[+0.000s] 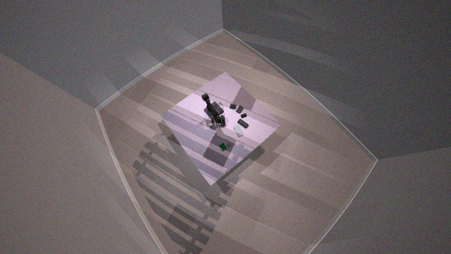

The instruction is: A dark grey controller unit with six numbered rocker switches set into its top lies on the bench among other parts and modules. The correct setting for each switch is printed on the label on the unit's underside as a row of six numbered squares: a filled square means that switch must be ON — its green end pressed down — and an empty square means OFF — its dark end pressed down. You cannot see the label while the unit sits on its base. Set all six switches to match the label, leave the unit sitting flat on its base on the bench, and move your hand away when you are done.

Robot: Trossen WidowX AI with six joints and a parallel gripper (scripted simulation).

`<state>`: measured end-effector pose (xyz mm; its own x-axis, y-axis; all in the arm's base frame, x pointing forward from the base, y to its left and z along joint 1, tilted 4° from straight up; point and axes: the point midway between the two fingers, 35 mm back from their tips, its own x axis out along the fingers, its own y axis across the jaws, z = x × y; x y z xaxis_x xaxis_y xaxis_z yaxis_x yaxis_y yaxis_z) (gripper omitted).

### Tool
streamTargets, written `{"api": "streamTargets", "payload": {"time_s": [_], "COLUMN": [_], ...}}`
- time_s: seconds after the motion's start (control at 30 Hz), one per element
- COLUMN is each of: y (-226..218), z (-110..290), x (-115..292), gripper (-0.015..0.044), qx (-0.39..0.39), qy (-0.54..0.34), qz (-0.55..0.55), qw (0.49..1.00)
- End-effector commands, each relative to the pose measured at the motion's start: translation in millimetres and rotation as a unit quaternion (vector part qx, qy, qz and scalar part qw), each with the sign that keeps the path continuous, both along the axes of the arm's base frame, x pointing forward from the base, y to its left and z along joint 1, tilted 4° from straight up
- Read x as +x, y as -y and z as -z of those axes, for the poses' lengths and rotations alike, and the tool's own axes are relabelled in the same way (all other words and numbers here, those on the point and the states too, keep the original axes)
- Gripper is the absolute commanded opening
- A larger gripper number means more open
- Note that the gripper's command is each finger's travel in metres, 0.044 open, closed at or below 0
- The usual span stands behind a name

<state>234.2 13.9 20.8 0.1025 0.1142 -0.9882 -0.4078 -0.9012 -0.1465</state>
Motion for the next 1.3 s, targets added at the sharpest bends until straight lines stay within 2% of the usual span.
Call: {"api": "streamTargets", "payload": {"time_s": [0.0, 0.2, 0.37, 0.6, 0.9, 1.27], "y": [-9.0, -5.7, 14.0, 12.2, -14.4, -14.7], "z": [1.3, -2.4, -48.1, -48.0, -47.3, -47.5], "x": [3.7, 2.9, -10.2, -9.1, 4.7, 4.1], "gripper": [0.0, 0.0, 0.0, 0.0, 0.0, 0.0], "qx": [0.006, 0.0, 0.005, -0.001, -0.087, -0.083], "qy": [-0.001, 0.0, -0.001, -0.006, -0.042, -0.041], "qz": [-0.004, 0.0, -0.004, -0.003, 0.004, 0.003], "qw": [1.0, 1.0, 1.0, 1.0, 0.995, 0.996]}}
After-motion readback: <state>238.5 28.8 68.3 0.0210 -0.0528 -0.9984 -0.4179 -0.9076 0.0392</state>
